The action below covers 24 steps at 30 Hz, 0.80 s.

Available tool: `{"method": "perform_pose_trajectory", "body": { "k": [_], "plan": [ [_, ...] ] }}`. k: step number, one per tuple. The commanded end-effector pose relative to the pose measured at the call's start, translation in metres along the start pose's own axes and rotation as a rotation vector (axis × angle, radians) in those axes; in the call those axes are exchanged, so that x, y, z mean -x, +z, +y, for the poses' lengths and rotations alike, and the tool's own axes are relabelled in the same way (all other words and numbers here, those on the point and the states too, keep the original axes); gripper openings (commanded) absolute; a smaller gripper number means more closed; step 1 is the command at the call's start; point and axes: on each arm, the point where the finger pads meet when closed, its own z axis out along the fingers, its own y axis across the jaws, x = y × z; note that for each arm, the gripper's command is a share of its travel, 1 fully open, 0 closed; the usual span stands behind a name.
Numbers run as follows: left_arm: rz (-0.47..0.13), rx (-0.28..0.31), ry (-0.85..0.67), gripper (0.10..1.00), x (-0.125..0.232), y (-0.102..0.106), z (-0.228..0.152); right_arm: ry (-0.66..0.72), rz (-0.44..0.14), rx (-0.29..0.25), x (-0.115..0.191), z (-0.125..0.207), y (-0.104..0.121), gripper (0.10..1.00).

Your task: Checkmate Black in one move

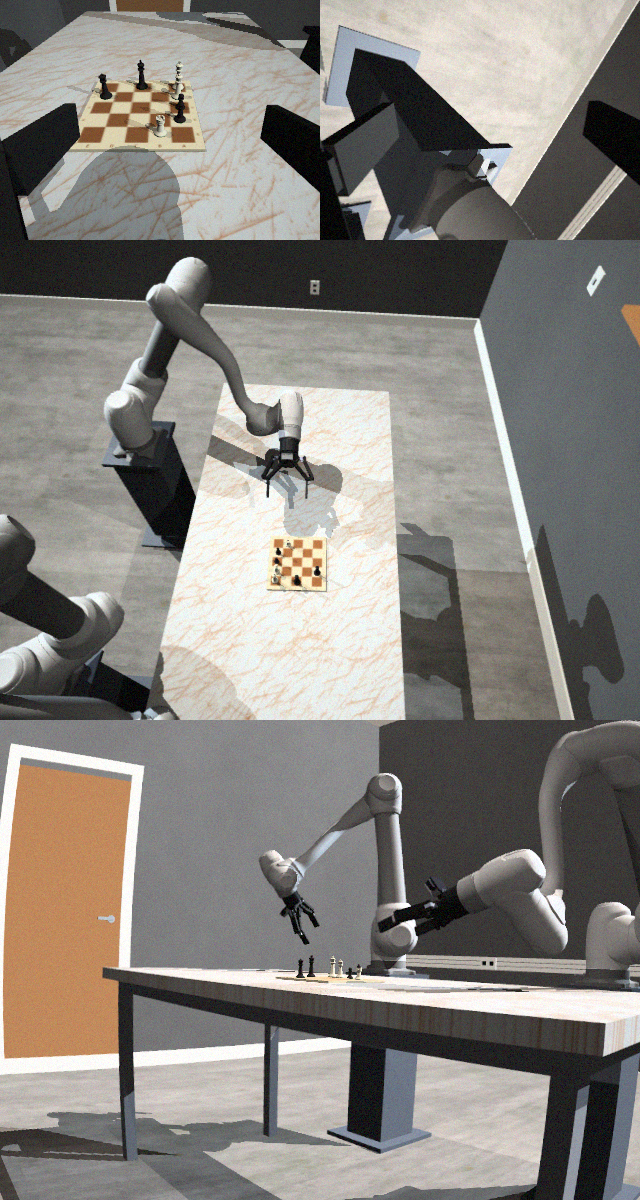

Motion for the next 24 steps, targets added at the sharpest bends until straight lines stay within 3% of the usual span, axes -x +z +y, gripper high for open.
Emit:
{"method": "perform_pose_trajectory", "body": {
  "k": [1,8,10,17,24],
  "plan": [
    [0.000,0.000,0.001,1.000,-0.011,-0.004,-0.001,-0.004,-0.153,-0.085,-0.004,0.023,0.030,1.000],
    [0.000,0.000,0.001,1.000,-0.011,-0.004,-0.001,0.001,-0.310,-0.224,-0.002,0.046,0.063,1.000],
    [0.000,0.000,0.001,1.000,-0.011,-0.004,-0.001,0.001,-0.310,-0.224,-0.002,0.046,0.063,1.000],
    [0.000,0.000,0.001,1.000,-0.011,-0.004,-0.001,0.011,-0.422,-0.371,0.002,0.064,0.089,1.000],
    [0.000,0.000,0.001,1.000,-0.011,-0.004,-0.001,0.025,-0.494,-0.508,0.004,0.079,0.108,1.000]
  ]
}}
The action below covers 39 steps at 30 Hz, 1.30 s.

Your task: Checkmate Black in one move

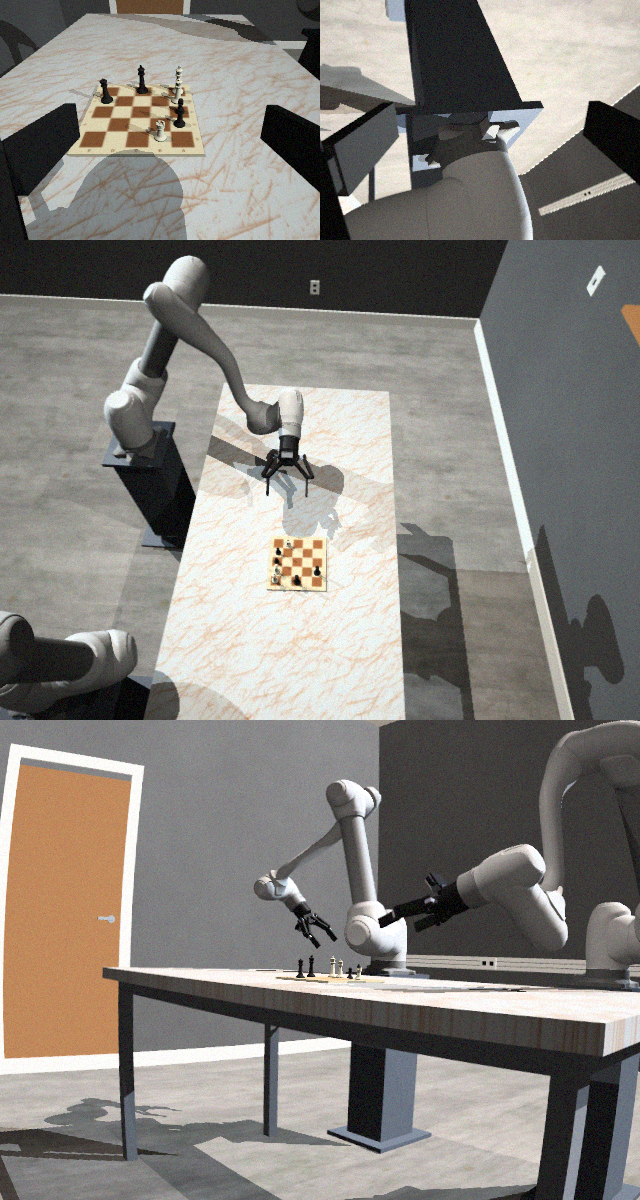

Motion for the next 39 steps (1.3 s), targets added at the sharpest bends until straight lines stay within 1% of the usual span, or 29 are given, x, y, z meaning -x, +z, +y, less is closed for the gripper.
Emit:
{"method": "perform_pose_trajectory", "body": {
  "k": [1,3,11,18,20,25,30,39],
  "plan": [
    [0.000,0.000,0.001,1.000,-0.001,0.000,0.000,-0.004,-0.053,-0.097,-0.004,0.015,0.007,1.000],
    [0.000,0.000,0.001,1.000,-0.001,0.000,0.000,-0.004,-0.053,-0.097,-0.004,0.015,0.007,1.000],
    [0.000,0.000,0.001,1.000,-0.001,0.000,0.000,-0.006,-0.097,-0.221,-0.007,0.033,0.016,1.000],
    [0.000,0.000,0.001,1.000,-0.001,0.000,0.000,-0.007,-0.116,-0.297,-0.009,0.043,0.020,1.000],
    [0.000,0.000,0.001,1.000,-0.001,0.000,0.000,-0.007,-0.116,-0.297,-0.009,0.043,0.020,1.000],
    [0.000,0.000,0.001,1.000,-0.001,0.000,0.000,-0.008,-0.123,-0.332,-0.010,0.048,0.022,1.000],
    [0.000,0.000,0.001,1.000,-0.001,0.000,0.000,-0.008,-0.127,-0.354,-0.011,0.051,0.023,1.000],
    [0.000,0.000,0.001,1.000,-0.001,0.000,0.000,-0.008,-0.129,-0.366,-0.011,0.053,0.024,1.000]
  ]
}}
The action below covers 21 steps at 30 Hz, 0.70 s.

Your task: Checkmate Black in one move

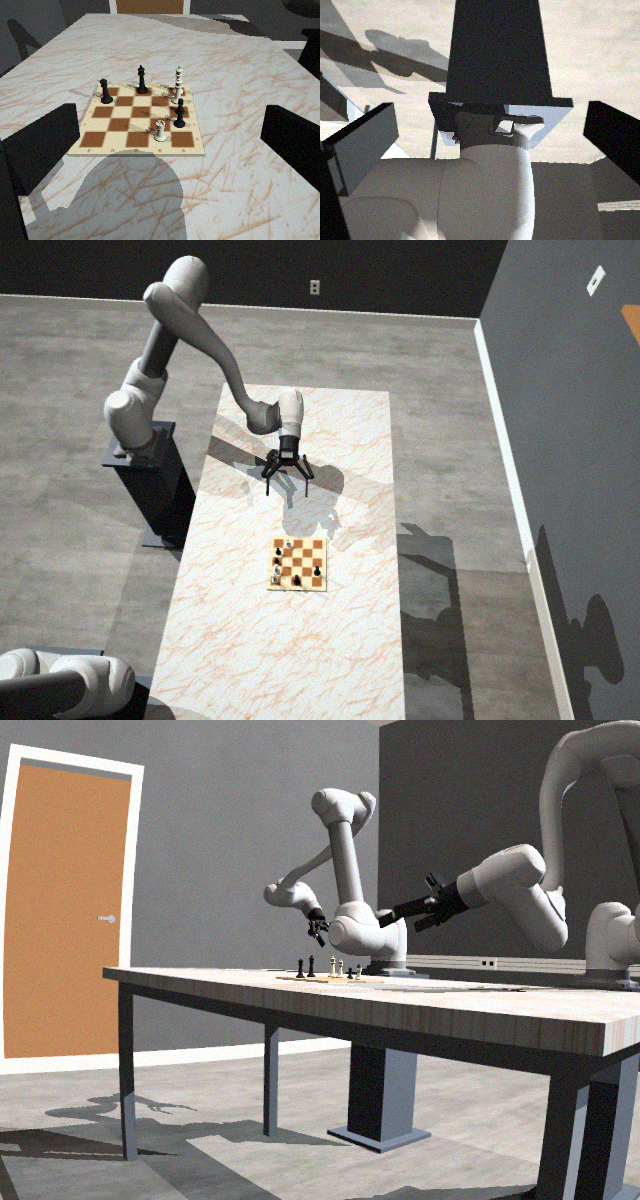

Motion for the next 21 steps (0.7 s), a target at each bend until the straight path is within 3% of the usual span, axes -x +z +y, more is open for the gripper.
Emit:
{"method": "perform_pose_trajectory", "body": {
  "k": [1,10,13,15,17,21],
  "plan": [
    [0.000,0.000,0.001,1.000,-0.001,0.000,0.000,0.000,0.001,-0.003,0.000,0.000,0.000,1.000],
    [-0.016,0.010,0.017,1.000,-0.002,0.002,0.000,0.000,0.000,-0.004,0.000,0.000,0.000,1.000],
    [-0.104,0.067,0.105,1.000,-0.006,0.012,-0.001,0.000,0.000,-0.004,0.000,0.000,0.000,1.000],
    [-0.104,0.067,0.105,1.000,-0.006,0.012,-0.001,0.000,0.000,-0.004,0.000,0.000,0.000,1.000],
    [-0.184,0.124,0.183,1.000,-0.010,0.022,-0.002,0.000,0.000,-0.004,0.000,0.000,0.000,1.000],
    [-0.265,0.179,0.262,1.000,-0.014,0.032,-0.003,0.000,0.000,-0.004,0.000,0.000,0.000,1.000]
  ]
}}
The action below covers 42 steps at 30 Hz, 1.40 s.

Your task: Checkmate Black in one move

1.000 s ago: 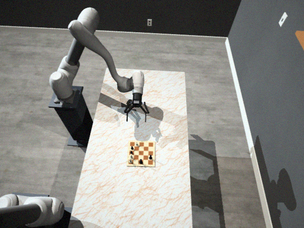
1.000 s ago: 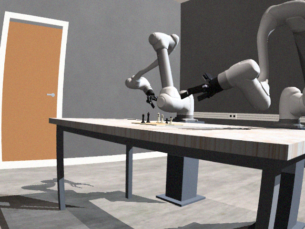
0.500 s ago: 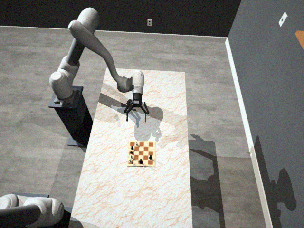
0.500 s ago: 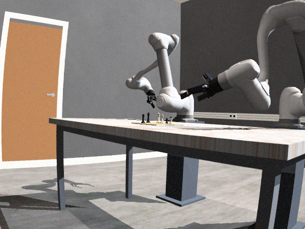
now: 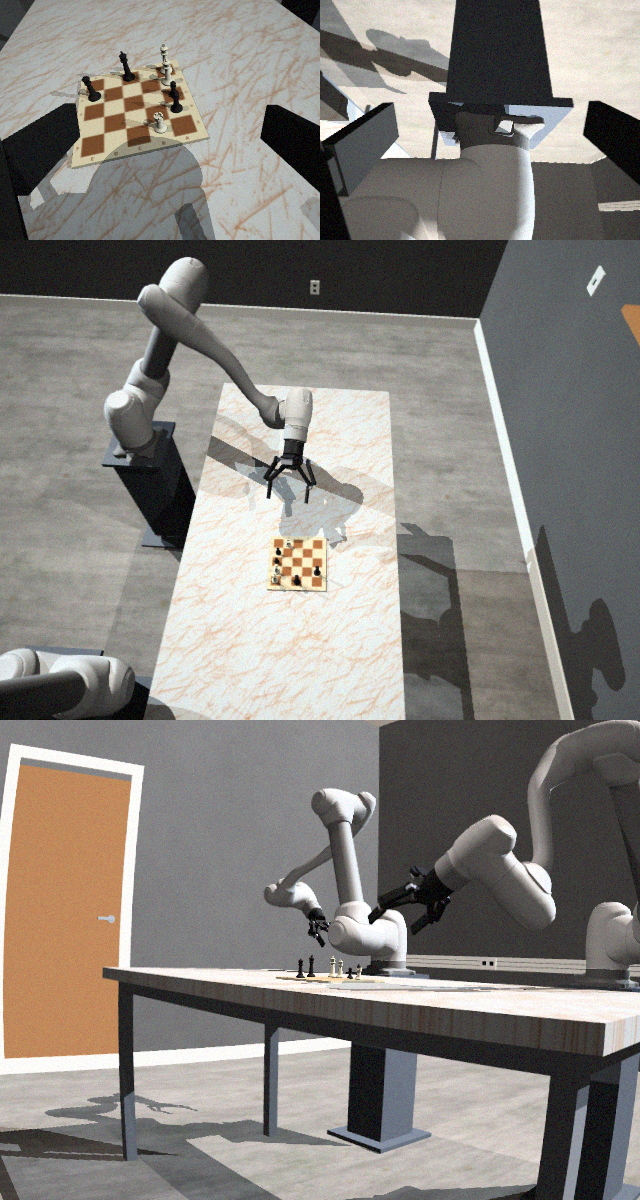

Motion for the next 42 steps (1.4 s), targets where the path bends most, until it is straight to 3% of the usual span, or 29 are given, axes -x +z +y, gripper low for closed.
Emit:
{"method": "perform_pose_trajectory", "body": {
  "k": [1,9,11,12,26,28,29,37,42],
  "plan": [
    [-0.108,0.082,0.099,1.000,-0.008,0.012,-0.002,0.000,0.001,0.000,0.000,0.000,0.000,1.000],
    [-0.279,0.205,0.271,1.000,-0.020,0.031,-0.007,0.000,0.001,0.000,0.000,0.000,0.000,1.000],
    [-0.279,0.205,0.271,1.000,-0.020,0.031,-0.007,0.000,0.001,0.000,0.000,0.000,0.000,1.000],
    [-0.342,0.249,0.333,1.000,-0.024,0.038,-0.009,0.000,0.001,0.000,0.000,0.000,0.000,1.000],
    [-0.632,0.454,0.623,1.000,-0.044,0.070,-0.019,0.000,0.001,0.000,0.000,0.000,0.000,1.000],
    [-0.632,0.454,0.623,1.000,-0.044,0.070,-0.019,0.000,0.001,0.000,0.000,0.000,0.000,1.000],
    [-0.693,0.497,0.684,1.000,-0.048,0.076,-0.021,0.000,0.001,0.000,0.000,0.000,0.000,1.000],
    [-0.856,0.612,0.847,1.000,-0.059,0.094,-0.026,0.000,0.001,0.000,0.000,0.000,0.000,1.000],
    [-0.875,0.624,0.866,1.000,-0.061,0.096,-0.027,0.000,0.001,0.000,0.000,0.000,0.000,1.000]
  ]
}}
